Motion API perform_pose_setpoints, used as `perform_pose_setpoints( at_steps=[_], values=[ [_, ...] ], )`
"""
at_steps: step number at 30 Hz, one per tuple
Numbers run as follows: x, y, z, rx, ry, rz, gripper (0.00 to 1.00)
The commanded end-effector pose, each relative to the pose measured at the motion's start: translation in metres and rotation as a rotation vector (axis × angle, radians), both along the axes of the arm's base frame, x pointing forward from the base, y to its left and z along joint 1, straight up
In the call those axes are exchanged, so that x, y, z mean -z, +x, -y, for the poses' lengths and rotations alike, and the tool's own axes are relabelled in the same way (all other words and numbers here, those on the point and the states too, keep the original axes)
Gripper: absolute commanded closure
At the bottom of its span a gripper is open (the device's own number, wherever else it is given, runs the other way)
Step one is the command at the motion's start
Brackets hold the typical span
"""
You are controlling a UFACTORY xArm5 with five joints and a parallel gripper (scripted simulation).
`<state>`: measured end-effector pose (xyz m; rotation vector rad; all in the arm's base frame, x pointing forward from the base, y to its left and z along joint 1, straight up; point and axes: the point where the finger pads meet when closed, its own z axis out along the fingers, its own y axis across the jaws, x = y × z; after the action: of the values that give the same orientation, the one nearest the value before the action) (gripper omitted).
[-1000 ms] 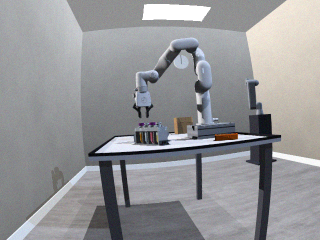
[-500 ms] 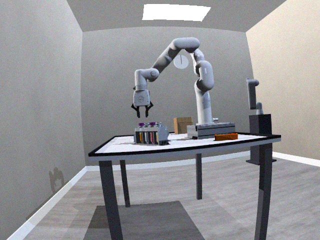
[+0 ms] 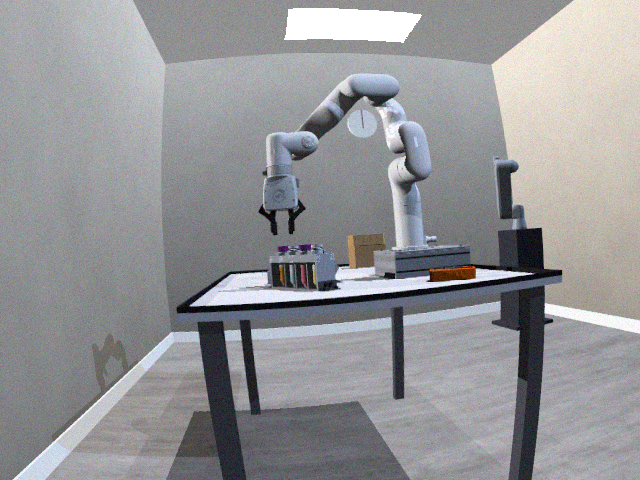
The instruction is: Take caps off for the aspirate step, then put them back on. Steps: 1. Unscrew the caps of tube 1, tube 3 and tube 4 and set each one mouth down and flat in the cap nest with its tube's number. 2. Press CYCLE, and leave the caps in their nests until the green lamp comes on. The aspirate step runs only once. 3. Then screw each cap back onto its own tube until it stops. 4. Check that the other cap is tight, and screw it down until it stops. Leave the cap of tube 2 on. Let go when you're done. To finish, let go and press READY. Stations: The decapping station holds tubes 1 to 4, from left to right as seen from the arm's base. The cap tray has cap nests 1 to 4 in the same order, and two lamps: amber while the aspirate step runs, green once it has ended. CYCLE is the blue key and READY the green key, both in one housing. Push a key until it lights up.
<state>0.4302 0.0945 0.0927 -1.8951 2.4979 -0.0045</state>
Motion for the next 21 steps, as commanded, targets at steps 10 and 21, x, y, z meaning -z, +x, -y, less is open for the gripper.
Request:
perform_pose_setpoints(
  at_steps=[10,21],
  values=[
    [0.008,0.004,-0.011,0.003,0.005,0.000,0.54],
    [0.035,0.005,-0.011,0.003,0.005,0.000,0.54]
  ],
)
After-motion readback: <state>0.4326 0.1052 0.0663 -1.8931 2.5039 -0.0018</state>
